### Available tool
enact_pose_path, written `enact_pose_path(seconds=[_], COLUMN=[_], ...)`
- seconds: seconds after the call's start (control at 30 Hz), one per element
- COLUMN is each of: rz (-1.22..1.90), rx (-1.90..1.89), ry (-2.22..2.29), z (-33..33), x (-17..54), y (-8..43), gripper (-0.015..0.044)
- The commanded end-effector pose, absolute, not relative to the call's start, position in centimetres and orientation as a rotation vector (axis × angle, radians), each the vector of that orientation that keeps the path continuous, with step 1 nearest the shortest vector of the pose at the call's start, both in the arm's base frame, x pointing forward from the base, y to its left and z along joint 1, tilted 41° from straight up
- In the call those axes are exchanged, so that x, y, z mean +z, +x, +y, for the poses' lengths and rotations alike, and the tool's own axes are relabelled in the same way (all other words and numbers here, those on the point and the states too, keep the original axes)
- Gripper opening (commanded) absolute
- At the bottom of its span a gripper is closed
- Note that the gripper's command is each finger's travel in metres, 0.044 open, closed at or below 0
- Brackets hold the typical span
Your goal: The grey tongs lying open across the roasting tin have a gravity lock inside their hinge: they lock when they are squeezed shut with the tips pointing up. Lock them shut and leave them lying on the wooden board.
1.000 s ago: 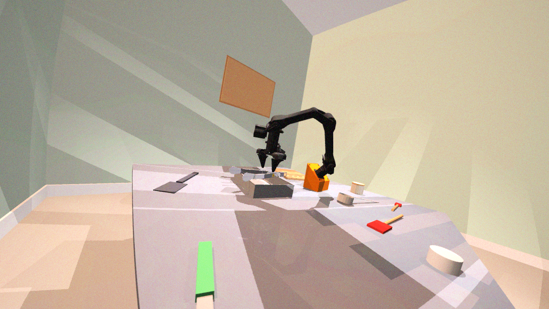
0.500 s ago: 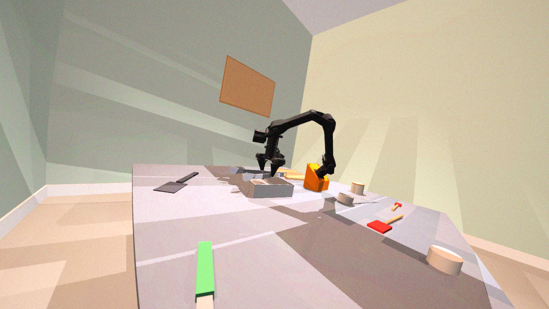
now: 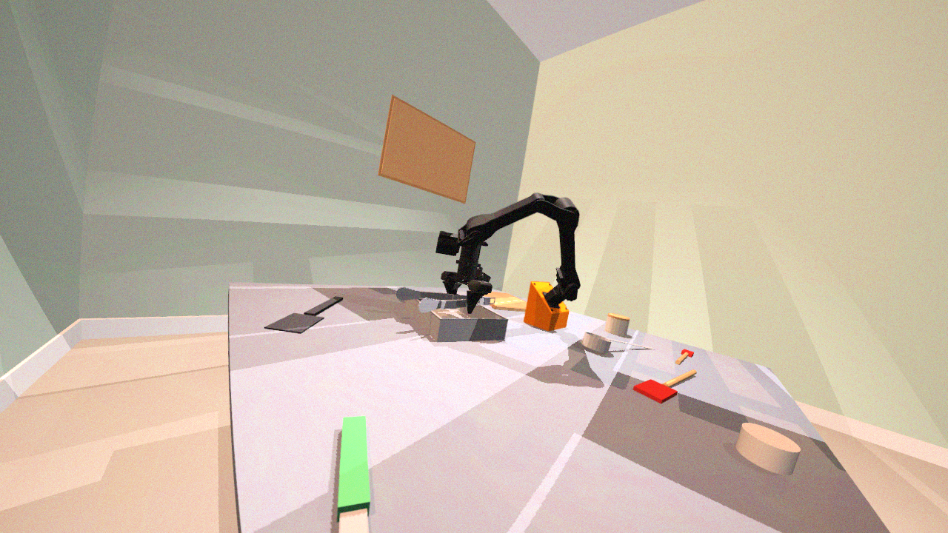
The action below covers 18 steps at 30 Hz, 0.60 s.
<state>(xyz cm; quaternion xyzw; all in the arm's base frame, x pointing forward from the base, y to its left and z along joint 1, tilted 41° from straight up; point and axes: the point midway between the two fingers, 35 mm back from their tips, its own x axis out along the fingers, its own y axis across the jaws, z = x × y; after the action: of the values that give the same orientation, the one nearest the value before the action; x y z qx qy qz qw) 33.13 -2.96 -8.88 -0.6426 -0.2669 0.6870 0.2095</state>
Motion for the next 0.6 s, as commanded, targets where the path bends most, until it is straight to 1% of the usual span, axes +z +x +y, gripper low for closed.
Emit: enact_pose_path(seconds=[0.0, 0.27, 0.37, 0.57], rz=[-0.743, -0.743, -0.745, -0.745], rx=[1.913, 1.913, 1.913, 1.913], ry=[-1.770, -1.770, -1.782, -1.782], z=[-2.15, -1.87, -2.16, -2.16], x=[-9.60, -9.87, -9.67, -9.67], y=[32.63, 32.53, 32.82, 32.82], gripper=[0.0440, 0.0440, 0.0361, 0.0321])
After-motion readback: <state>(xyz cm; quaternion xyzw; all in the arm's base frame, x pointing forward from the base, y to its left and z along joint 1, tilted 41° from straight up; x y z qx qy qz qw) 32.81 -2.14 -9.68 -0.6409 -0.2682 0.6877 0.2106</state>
